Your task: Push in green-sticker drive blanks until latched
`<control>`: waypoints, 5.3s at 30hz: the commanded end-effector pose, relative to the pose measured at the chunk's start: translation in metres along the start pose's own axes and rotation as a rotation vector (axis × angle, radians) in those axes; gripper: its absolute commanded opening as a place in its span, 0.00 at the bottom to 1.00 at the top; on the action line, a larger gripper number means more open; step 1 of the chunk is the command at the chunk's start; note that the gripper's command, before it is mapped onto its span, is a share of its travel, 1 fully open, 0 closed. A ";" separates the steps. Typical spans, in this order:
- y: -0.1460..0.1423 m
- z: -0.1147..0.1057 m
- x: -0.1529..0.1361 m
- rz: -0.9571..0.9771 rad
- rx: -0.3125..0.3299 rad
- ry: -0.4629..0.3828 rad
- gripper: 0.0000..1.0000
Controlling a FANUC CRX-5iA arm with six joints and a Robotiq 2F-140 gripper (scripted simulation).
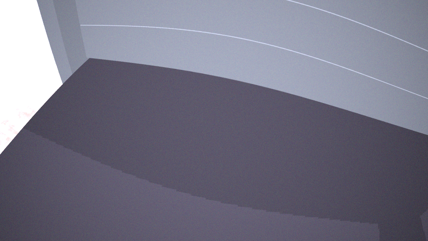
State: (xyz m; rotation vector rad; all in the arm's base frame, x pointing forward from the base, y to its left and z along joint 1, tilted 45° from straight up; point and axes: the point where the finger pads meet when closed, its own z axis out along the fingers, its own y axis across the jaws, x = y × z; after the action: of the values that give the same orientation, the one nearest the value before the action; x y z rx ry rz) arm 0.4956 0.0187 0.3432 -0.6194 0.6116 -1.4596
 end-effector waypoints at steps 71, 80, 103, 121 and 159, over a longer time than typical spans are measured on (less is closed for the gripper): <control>0.014 0.005 0.103 0.000 0.000 0.000 1.00; 0.014 0.005 0.103 0.000 0.000 0.000 1.00; 0.014 0.005 0.103 0.000 0.000 0.000 1.00; 0.014 0.005 0.103 0.000 0.000 0.000 1.00; 0.014 0.005 0.103 0.000 0.000 0.000 0.00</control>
State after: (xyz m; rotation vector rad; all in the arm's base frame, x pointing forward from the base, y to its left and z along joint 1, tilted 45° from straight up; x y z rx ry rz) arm 0.5115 -0.0839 0.3367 -0.6194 0.6116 -1.4596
